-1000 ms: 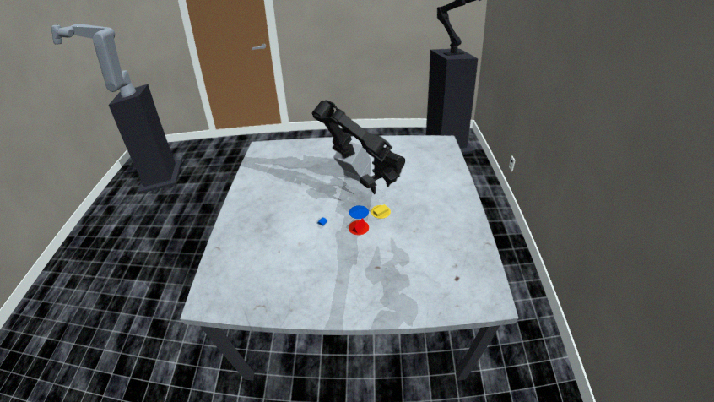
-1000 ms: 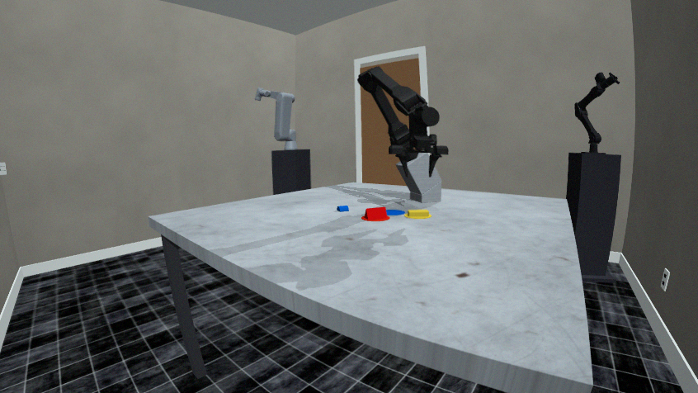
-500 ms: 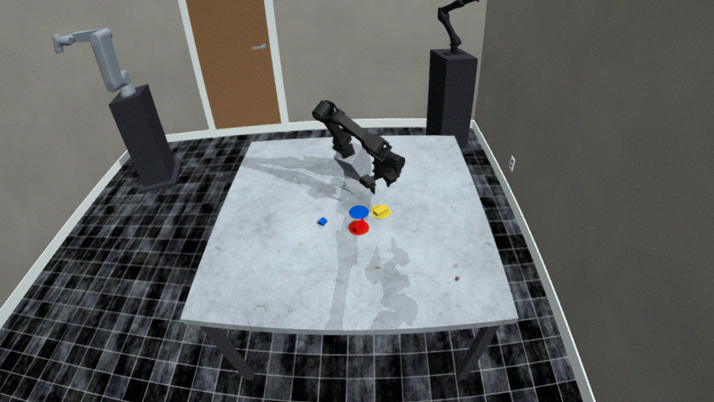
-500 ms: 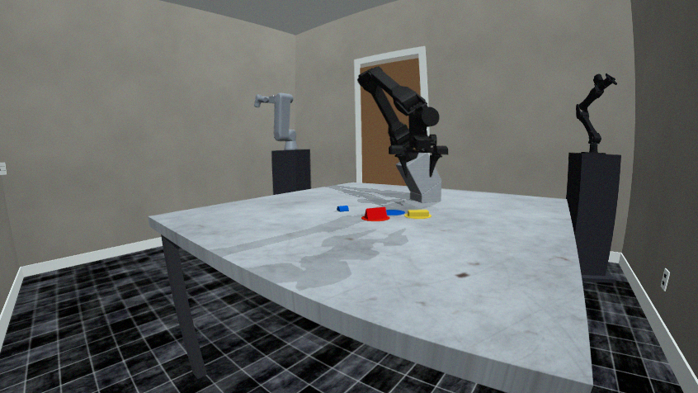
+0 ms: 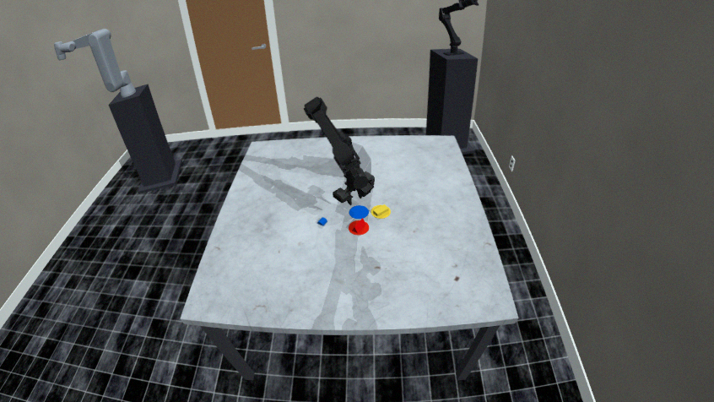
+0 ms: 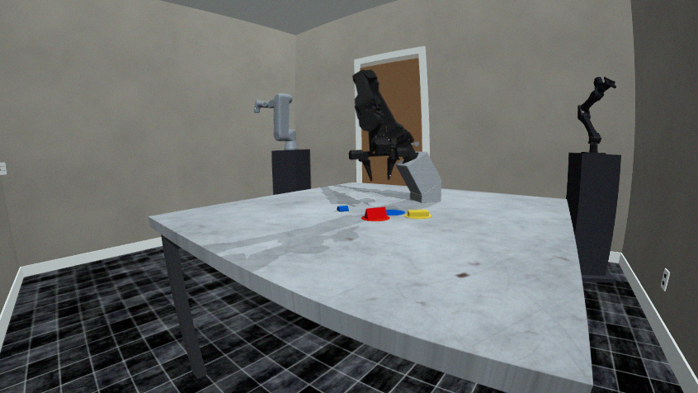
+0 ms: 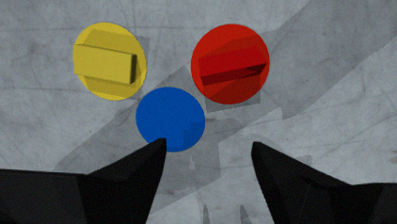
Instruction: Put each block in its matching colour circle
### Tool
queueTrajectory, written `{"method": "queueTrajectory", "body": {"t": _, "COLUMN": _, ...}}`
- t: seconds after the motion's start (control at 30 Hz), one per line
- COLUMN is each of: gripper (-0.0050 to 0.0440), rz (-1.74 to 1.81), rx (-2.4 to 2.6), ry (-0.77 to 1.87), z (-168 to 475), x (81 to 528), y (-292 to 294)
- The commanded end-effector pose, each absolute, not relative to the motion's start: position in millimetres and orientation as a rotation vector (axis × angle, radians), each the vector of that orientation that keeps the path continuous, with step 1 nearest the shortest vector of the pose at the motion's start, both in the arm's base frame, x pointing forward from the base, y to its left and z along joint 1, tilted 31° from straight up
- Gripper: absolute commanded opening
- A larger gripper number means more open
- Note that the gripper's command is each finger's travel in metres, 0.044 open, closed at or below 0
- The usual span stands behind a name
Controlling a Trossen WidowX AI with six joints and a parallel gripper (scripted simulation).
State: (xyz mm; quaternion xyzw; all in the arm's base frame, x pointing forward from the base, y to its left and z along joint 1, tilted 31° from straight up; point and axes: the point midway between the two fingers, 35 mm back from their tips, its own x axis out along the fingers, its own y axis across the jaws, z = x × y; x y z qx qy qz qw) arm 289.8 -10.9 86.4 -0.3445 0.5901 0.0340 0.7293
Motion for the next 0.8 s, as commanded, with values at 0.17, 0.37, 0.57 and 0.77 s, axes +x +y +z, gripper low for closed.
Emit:
{"method": "queueTrajectory", "body": {"t": 0.17, "gripper": 0.0265, "rz": 0.172, "rx": -0.875, "ry": 1.253, "z": 125.2, "x": 284.1, "y": -83.4}}
{"method": "queueTrajectory", "body": {"t": 0.37, "gripper": 0.0265, "rz": 0.2, "rx": -0.999, "ry": 1.239, "z": 148.6, "x": 262.8, "y": -132.6}}
{"method": "queueTrajectory", "body": {"t": 0.57, "gripper": 0.0265, "rz": 0.213, "rx": -1.052, "ry": 1.24, "z": 155.0, "x": 252.4, "y": -147.9}}
{"method": "queueTrajectory", "body": {"t": 0.77, "gripper": 0.0265, "rz": 0.239, "rx": -1.039, "ry": 1.266, "z": 111.0, "x": 267.5, "y": -163.1}}
